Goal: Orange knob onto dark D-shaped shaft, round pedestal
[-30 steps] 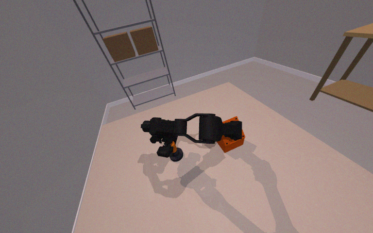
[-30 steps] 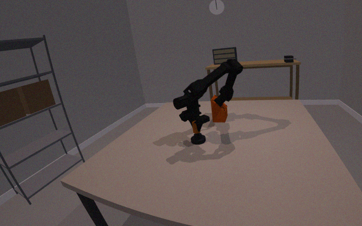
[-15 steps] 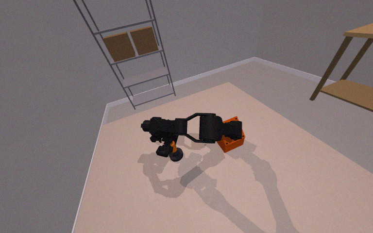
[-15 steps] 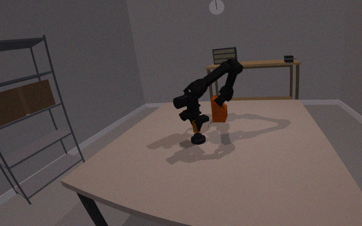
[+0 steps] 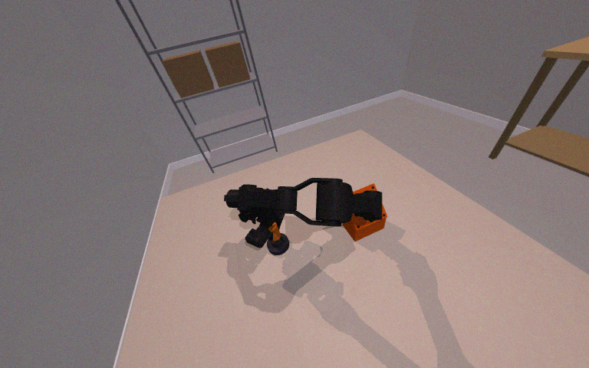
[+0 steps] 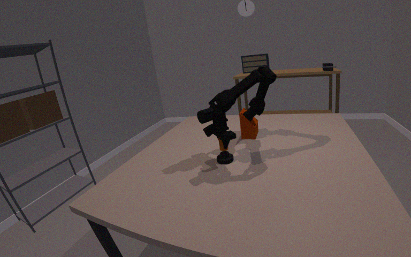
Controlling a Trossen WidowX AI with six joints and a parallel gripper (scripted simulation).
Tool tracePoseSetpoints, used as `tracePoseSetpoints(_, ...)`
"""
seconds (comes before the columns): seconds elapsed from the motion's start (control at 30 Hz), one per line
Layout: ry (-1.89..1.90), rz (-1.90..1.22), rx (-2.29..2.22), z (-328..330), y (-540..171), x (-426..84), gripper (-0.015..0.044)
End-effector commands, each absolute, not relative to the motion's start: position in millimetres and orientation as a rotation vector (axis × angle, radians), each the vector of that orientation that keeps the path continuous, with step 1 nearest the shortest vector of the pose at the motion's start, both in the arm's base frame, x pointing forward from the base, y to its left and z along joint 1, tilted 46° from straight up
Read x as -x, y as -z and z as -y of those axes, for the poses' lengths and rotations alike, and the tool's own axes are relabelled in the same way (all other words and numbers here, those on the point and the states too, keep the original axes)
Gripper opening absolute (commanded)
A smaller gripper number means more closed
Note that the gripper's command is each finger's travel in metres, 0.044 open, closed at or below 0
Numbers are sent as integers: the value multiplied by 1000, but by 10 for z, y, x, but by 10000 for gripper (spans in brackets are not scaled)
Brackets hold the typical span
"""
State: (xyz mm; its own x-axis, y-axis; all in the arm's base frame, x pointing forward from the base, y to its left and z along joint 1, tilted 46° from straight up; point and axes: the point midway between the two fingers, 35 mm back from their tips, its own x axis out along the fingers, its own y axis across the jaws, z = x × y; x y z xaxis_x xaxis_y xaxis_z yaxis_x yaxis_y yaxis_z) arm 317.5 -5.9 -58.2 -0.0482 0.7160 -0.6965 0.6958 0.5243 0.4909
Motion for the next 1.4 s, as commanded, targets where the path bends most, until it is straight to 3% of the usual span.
tracePoseSetpoints(0.0,-17,-1759,-1191,61,586,-3187,0)
tracePoseSetpoints(1.37,93,-1781,-1280,85,564,-3214,0)
